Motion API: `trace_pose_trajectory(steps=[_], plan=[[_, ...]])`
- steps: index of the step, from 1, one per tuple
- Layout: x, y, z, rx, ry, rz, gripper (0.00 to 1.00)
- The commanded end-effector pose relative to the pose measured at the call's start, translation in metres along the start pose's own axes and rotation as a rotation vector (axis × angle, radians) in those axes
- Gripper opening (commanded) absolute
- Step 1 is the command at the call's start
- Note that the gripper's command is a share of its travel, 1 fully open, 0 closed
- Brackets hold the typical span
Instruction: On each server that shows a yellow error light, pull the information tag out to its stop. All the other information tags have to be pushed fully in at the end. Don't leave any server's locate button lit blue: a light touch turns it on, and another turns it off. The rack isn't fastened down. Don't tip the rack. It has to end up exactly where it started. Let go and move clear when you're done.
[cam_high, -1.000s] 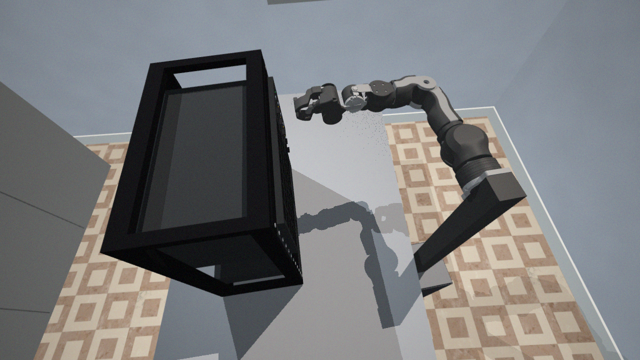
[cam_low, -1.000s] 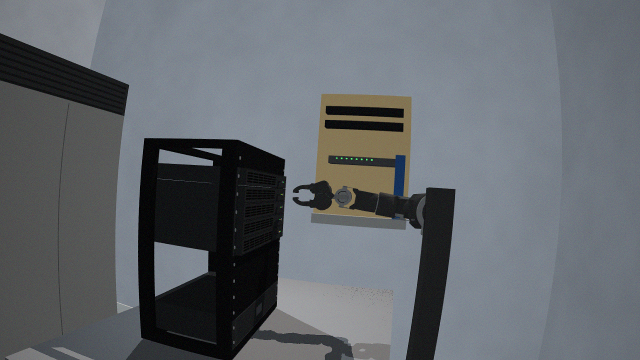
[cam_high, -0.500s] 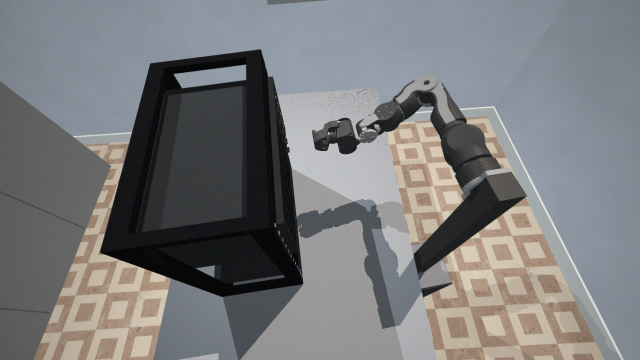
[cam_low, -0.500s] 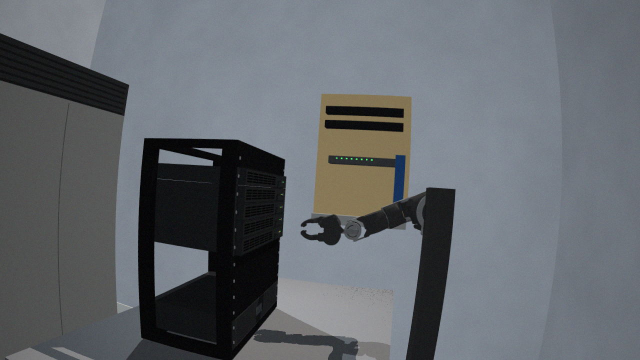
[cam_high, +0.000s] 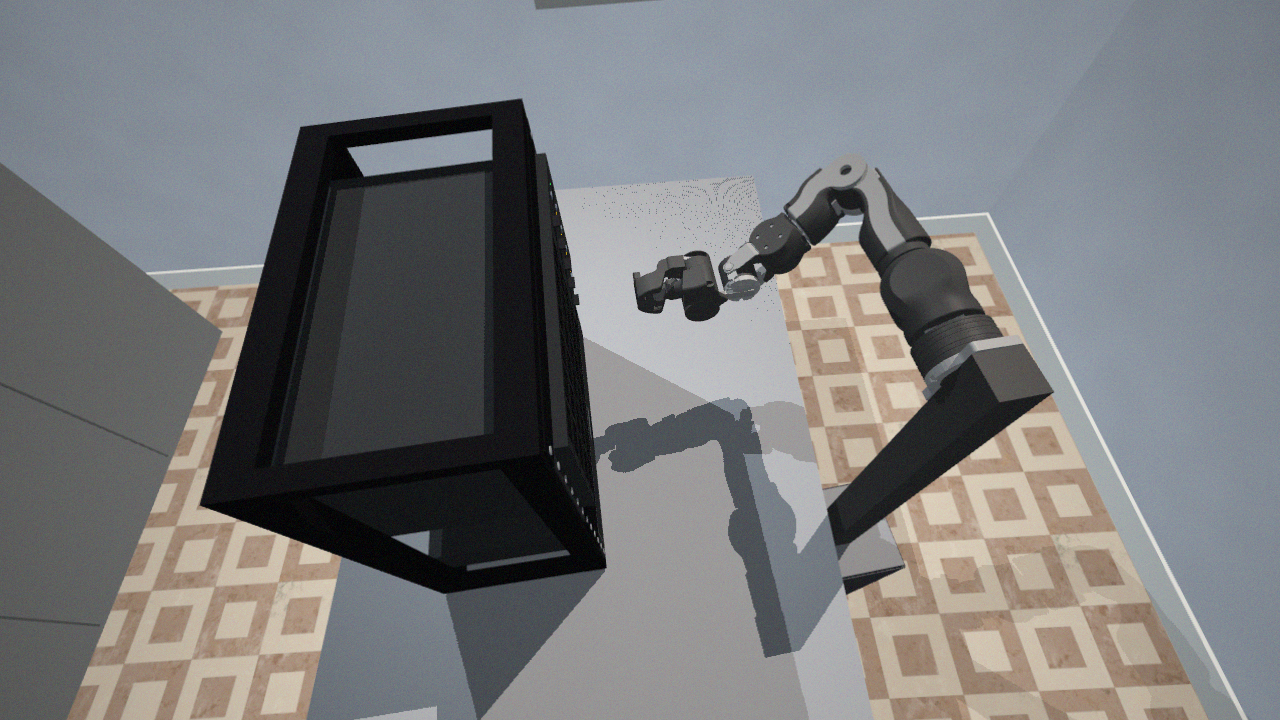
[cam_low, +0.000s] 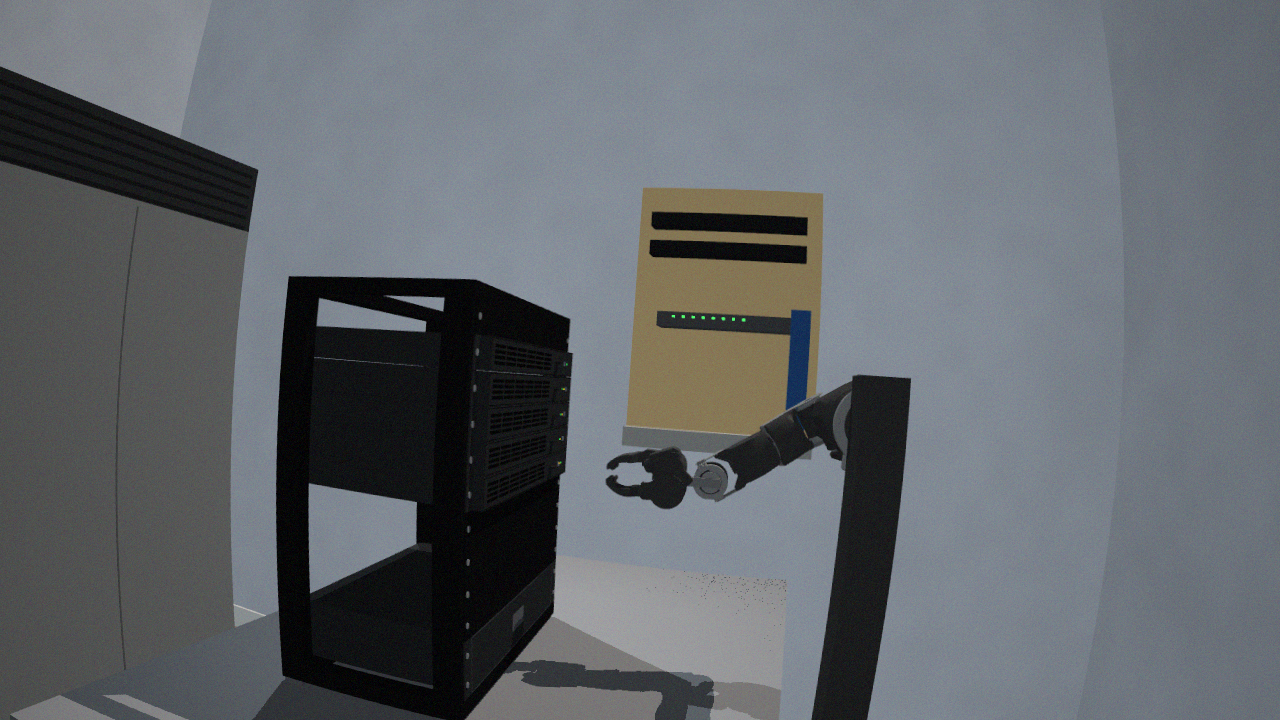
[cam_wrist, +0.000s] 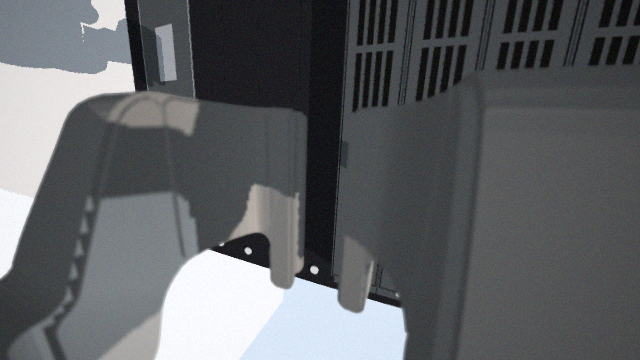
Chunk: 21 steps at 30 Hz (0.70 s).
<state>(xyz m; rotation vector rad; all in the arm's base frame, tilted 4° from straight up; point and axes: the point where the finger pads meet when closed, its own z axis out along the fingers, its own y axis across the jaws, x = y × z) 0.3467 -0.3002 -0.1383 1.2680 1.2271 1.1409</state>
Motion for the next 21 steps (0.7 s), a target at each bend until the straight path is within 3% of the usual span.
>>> trace_pose_trajectory(steps=[1,21], plan=[[-0.0001,0.0011,-0.0001,-0.006,-0.002,0.000,0.10],[-0.0009,0.0004,-0.0015,-0.008,-0.003,-0.001,0.10]])
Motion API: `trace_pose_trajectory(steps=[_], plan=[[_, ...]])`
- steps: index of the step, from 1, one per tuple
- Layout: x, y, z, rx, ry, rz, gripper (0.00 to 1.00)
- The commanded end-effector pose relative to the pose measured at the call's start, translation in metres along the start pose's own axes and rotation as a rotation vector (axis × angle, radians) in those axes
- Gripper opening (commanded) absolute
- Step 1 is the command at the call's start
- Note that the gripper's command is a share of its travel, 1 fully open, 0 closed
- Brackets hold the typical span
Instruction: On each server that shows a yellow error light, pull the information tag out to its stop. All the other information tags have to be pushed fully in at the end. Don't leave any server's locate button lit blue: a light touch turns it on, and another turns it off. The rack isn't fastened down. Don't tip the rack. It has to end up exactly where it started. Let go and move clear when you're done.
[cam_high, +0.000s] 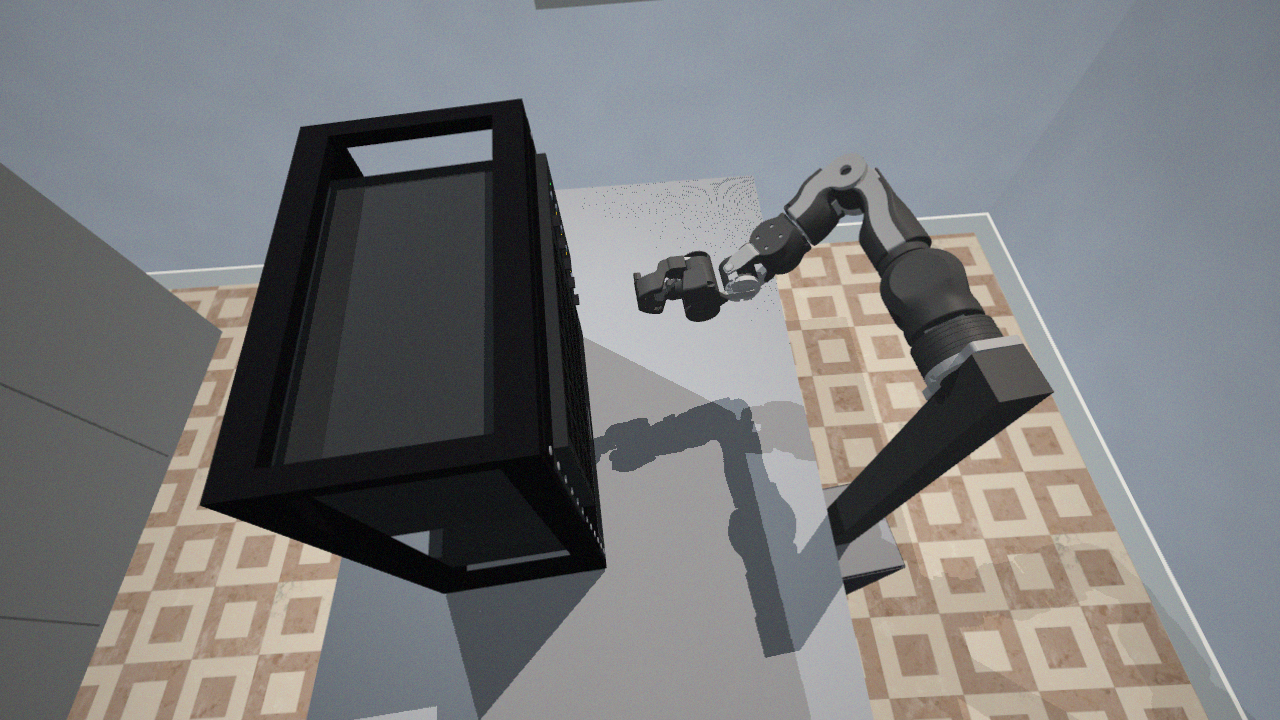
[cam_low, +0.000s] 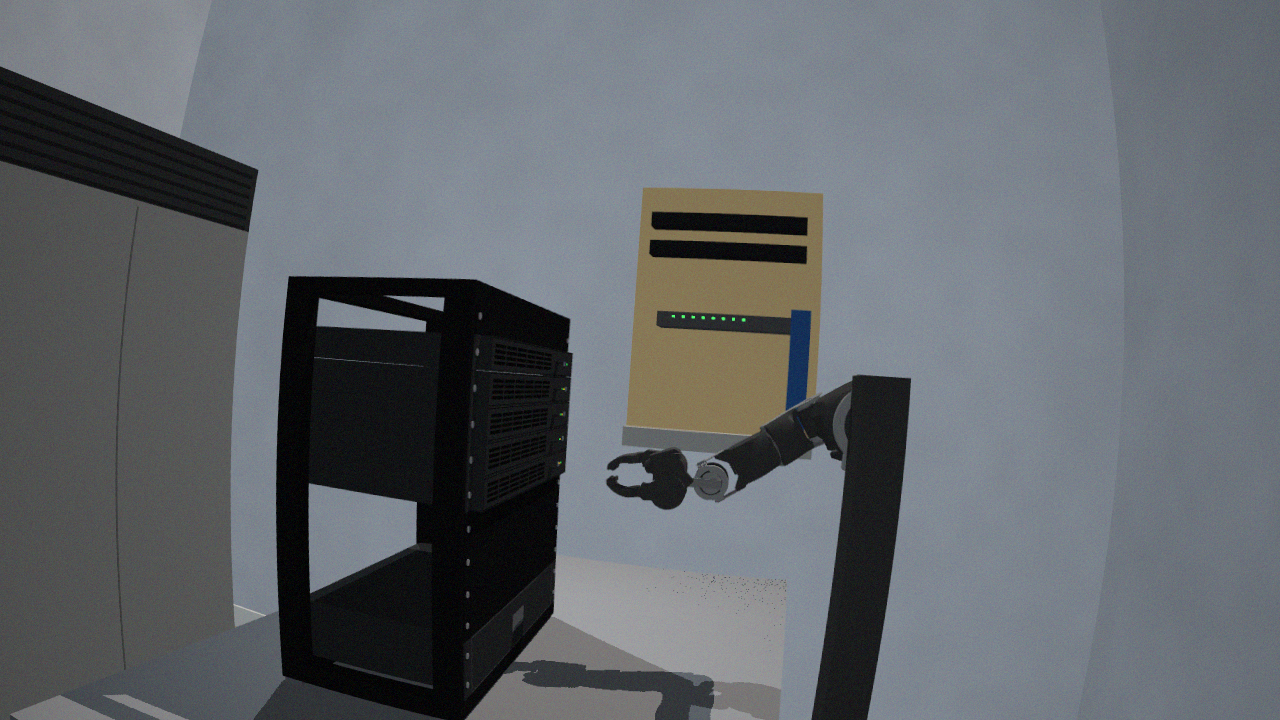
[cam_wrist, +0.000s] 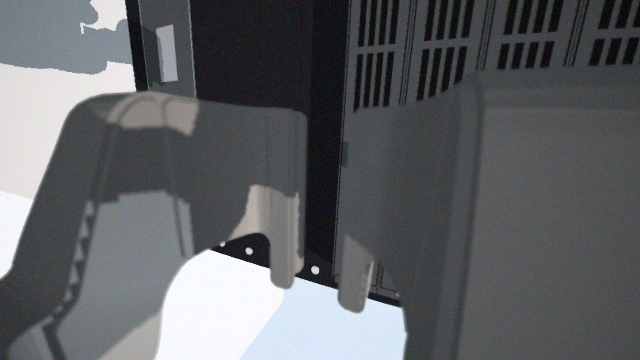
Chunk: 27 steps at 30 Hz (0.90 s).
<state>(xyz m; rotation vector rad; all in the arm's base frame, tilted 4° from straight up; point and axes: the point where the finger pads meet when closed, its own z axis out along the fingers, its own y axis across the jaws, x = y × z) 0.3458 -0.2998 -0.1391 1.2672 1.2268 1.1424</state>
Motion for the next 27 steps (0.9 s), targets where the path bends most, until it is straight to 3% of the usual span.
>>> trace_pose_trajectory(steps=[1,18,24,27], plan=[[-0.001,0.001,-0.001,-0.006,-0.004,-0.001,0.10],[-0.001,0.000,0.000,-0.003,-0.003,-0.001,0.10],[0.000,-0.001,0.008,0.003,0.002,0.001,0.10],[0.000,-0.001,0.022,0.003,0.002,0.001,0.10]])
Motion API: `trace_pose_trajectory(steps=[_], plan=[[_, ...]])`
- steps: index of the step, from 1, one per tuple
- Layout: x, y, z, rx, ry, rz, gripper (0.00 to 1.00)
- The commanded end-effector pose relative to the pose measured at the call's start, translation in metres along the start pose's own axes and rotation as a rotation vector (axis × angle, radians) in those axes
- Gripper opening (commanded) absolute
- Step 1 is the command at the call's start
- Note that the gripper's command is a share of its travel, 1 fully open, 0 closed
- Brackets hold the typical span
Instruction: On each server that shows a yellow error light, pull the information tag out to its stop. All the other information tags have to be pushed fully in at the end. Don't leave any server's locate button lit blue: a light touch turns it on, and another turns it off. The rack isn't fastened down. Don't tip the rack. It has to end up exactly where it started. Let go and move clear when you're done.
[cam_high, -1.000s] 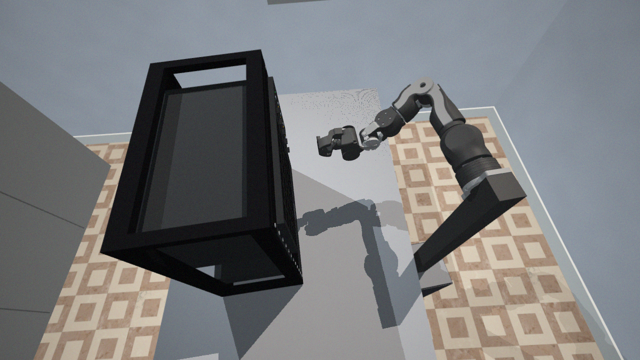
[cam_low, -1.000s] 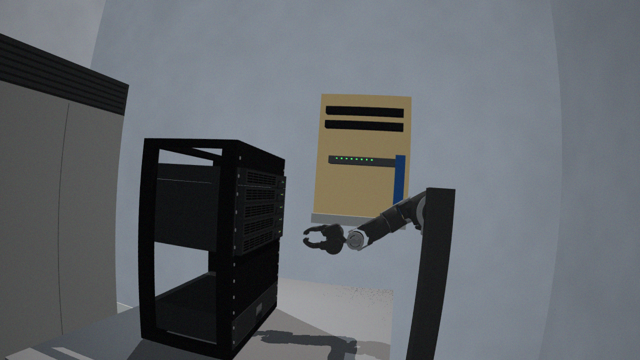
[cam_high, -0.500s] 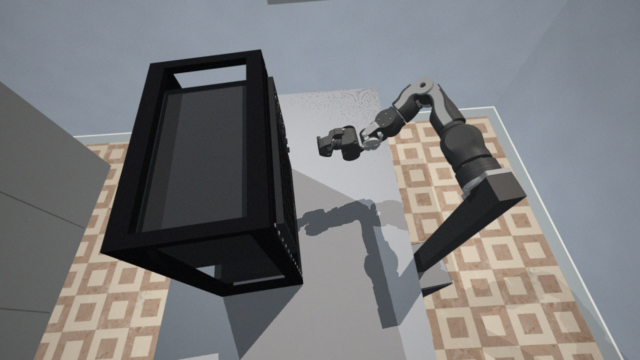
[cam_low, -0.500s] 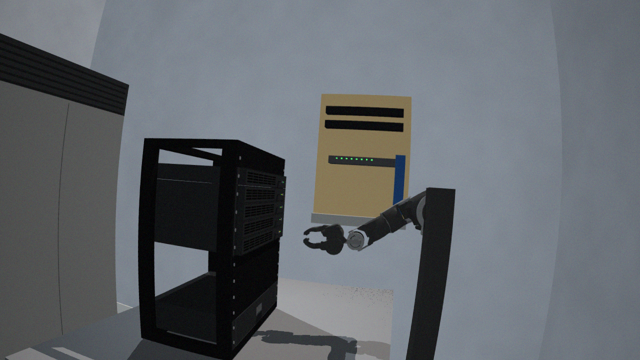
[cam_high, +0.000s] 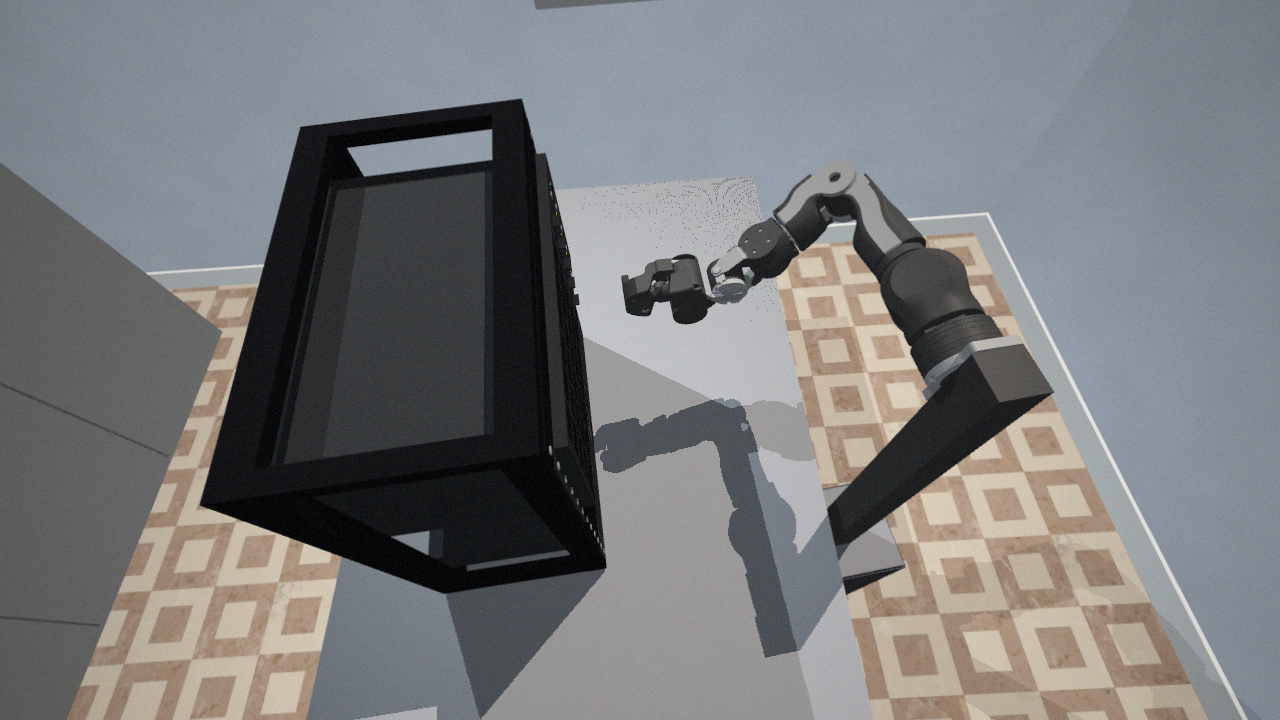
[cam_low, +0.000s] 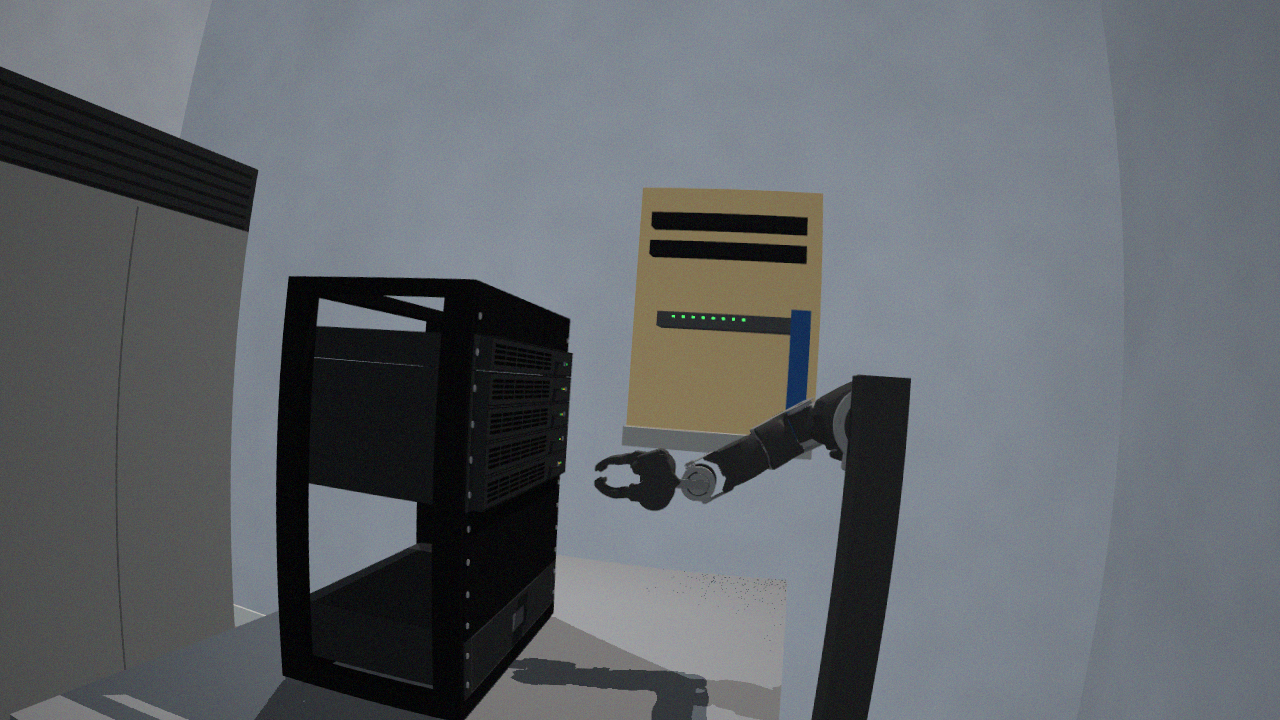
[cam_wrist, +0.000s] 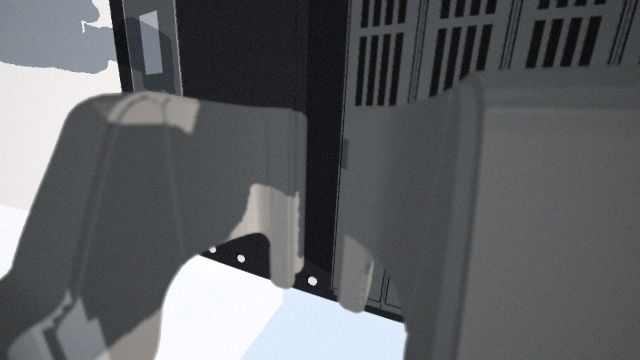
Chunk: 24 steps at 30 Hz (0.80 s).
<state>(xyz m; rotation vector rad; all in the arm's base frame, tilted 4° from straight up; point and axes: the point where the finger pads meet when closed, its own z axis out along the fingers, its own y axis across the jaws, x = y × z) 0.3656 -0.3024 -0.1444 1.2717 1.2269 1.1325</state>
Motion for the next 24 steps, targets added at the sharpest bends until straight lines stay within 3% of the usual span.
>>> trace_pose_trajectory(steps=[1,11,24], plan=[[0.002,0.003,0.008,-0.002,0.009,0.004,0.10],[0.002,0.003,0.065,-0.001,0.008,0.004,0.10],[0.001,0.003,0.072,-0.001,0.006,0.004,0.10]])
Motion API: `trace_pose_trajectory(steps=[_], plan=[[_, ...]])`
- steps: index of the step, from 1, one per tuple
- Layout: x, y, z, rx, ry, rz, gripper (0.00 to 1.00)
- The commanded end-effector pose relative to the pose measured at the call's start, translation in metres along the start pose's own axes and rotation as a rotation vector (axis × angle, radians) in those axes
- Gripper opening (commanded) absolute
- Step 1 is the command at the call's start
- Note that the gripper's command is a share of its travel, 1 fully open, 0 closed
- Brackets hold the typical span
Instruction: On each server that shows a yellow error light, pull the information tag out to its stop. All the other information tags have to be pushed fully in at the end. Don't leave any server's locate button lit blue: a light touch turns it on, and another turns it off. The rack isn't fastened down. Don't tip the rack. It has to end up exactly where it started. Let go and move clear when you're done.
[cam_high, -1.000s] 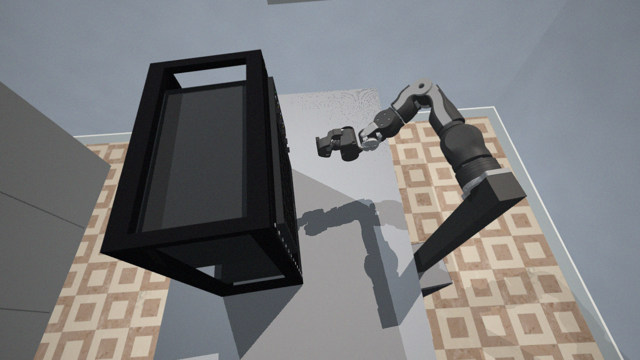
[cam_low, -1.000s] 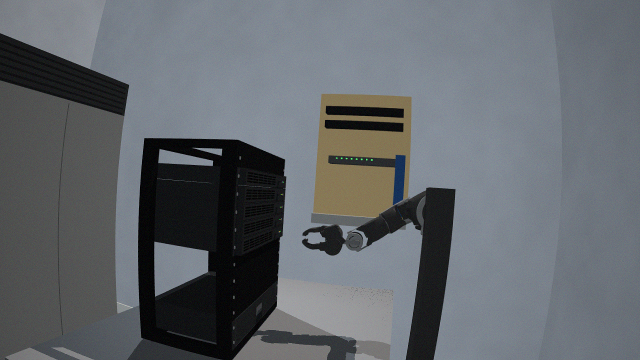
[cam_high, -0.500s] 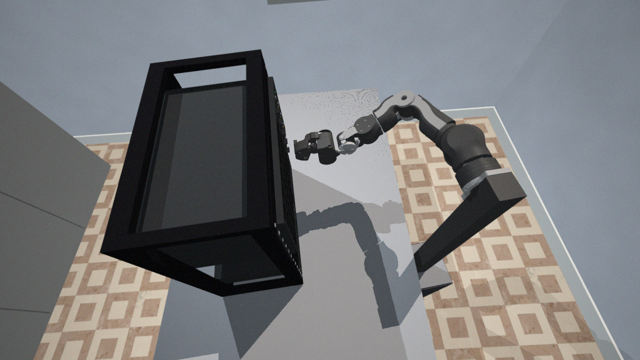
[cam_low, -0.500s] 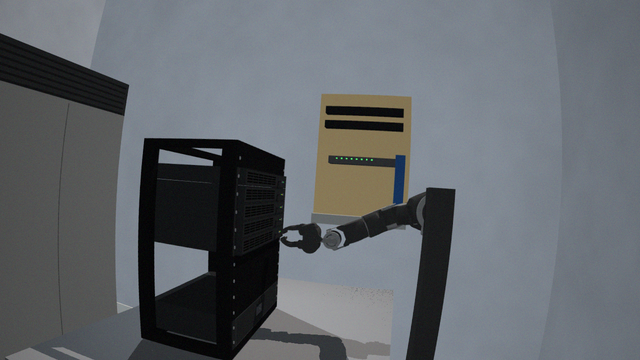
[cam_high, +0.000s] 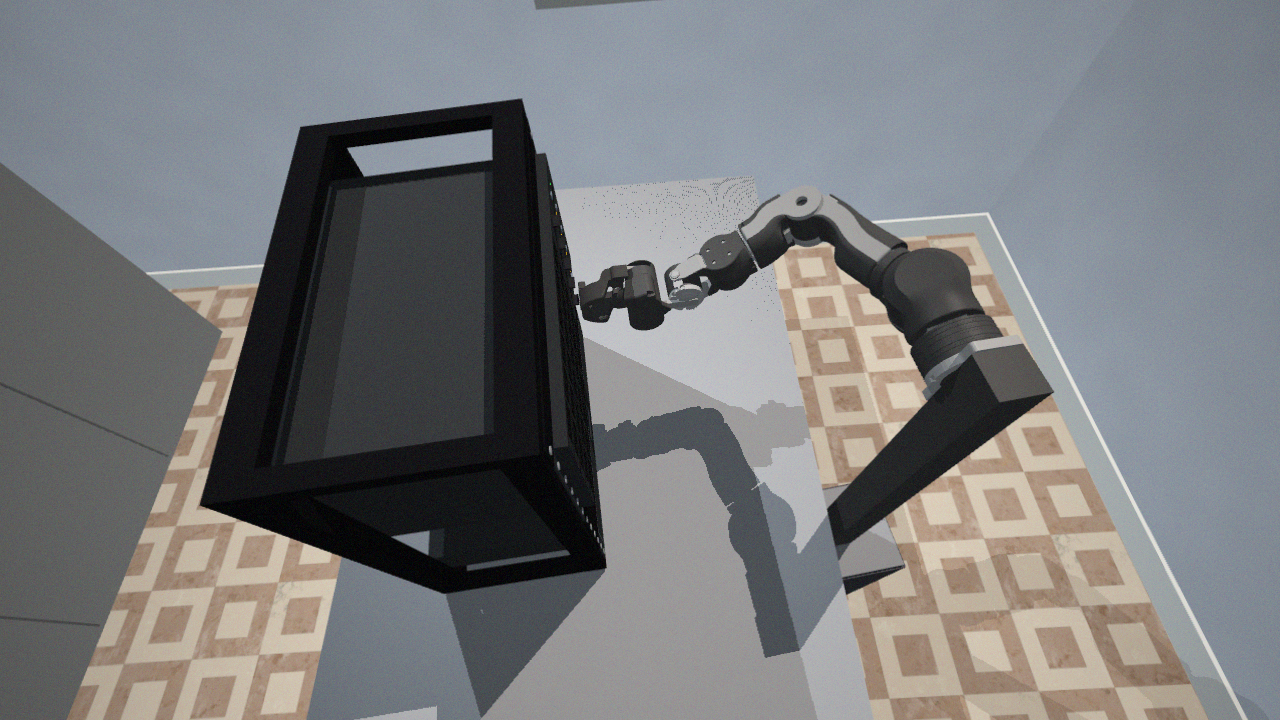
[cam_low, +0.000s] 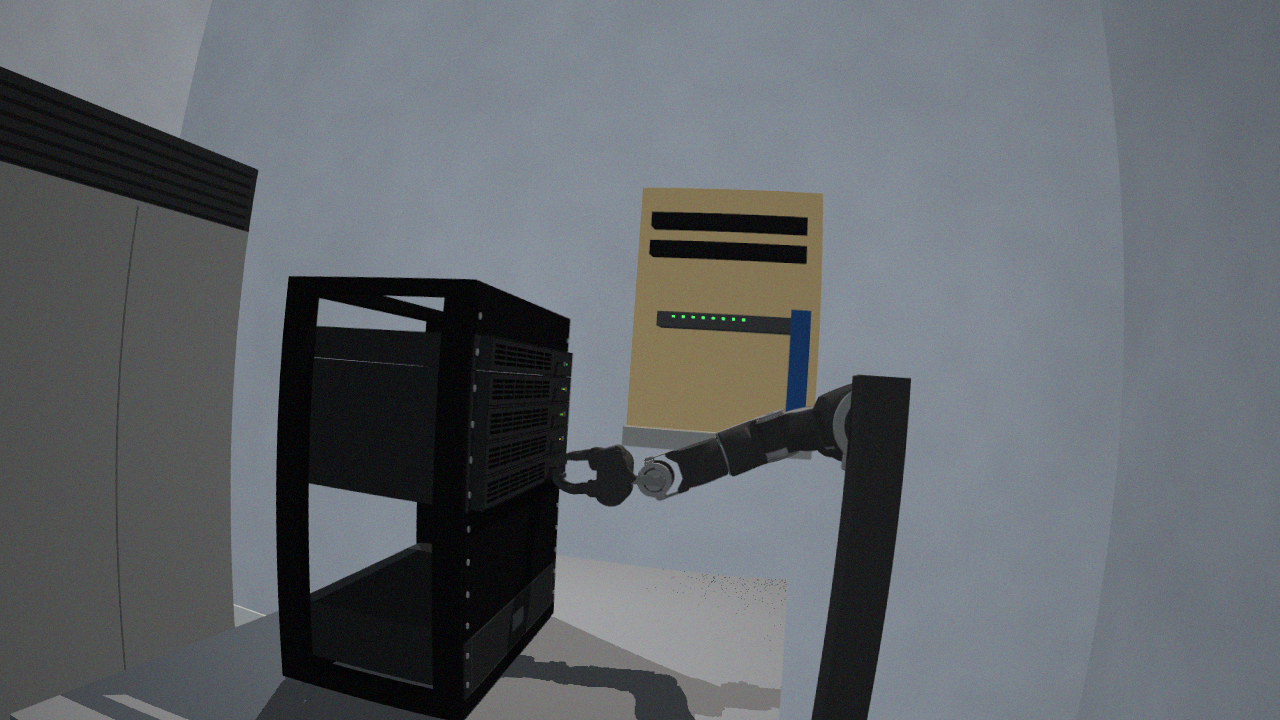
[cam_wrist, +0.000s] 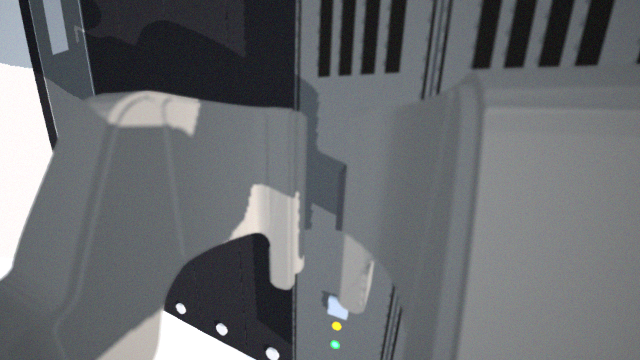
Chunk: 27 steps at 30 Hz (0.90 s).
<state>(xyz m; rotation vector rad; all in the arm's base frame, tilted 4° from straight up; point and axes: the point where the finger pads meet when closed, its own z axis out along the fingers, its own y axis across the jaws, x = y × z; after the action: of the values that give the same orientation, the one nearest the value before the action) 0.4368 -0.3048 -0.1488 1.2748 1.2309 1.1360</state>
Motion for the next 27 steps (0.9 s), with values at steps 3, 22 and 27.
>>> trace_pose_trajectory(steps=[3,22,27], plan=[[0.0002,0.0029,0.0009,-0.004,0.002,0.001,0.10],[0.0002,0.0068,0.0022,-0.004,0.001,0.000,0.10],[0.0002,0.0068,0.0022,-0.004,0.001,0.000,0.10]])
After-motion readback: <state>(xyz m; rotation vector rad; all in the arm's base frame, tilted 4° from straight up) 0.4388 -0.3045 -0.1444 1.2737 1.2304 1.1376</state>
